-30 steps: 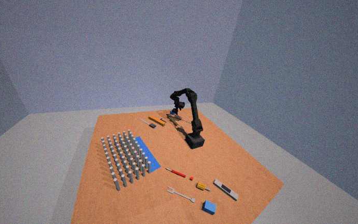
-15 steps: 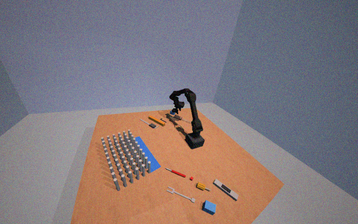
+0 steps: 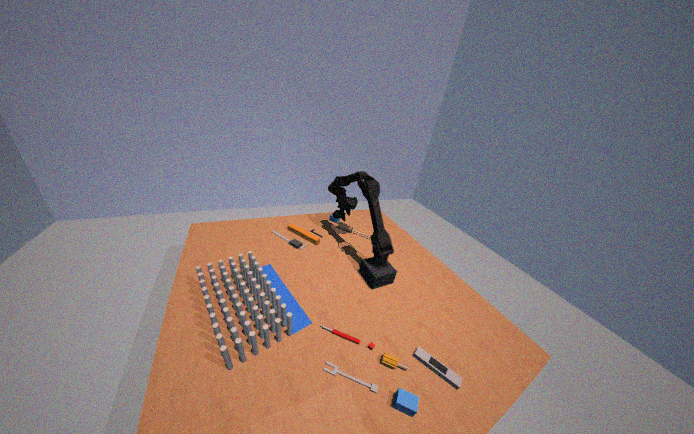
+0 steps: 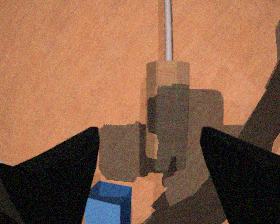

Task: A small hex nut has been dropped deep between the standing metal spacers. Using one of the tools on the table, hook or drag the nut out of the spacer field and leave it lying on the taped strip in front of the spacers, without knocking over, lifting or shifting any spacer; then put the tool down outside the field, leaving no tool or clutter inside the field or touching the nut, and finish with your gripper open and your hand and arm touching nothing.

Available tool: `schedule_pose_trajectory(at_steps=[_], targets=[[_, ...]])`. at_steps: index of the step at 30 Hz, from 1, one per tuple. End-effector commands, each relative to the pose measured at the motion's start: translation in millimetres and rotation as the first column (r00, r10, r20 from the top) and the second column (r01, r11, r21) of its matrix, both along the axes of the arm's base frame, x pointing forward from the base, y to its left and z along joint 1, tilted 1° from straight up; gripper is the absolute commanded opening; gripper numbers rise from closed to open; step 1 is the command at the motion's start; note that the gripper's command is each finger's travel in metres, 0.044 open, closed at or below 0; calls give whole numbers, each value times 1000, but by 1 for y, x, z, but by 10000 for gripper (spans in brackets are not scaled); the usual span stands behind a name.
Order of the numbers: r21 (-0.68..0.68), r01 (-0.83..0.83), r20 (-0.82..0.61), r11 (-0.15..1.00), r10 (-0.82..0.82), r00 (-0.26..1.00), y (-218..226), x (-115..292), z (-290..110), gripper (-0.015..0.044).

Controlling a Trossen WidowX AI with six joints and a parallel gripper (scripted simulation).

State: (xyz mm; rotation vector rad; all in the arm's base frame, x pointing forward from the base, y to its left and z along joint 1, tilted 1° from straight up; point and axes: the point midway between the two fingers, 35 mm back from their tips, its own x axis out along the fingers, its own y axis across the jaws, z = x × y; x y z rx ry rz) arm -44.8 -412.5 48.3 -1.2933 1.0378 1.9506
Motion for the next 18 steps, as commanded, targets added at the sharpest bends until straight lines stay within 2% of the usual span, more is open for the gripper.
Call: schedule_pose_trajectory(at_steps=[1,18], targets=[[14,3,-4,1000,-3,1000,1,-1,-12,280],[14,2,-4,1000,-2,1000,0,0,-39,280]])
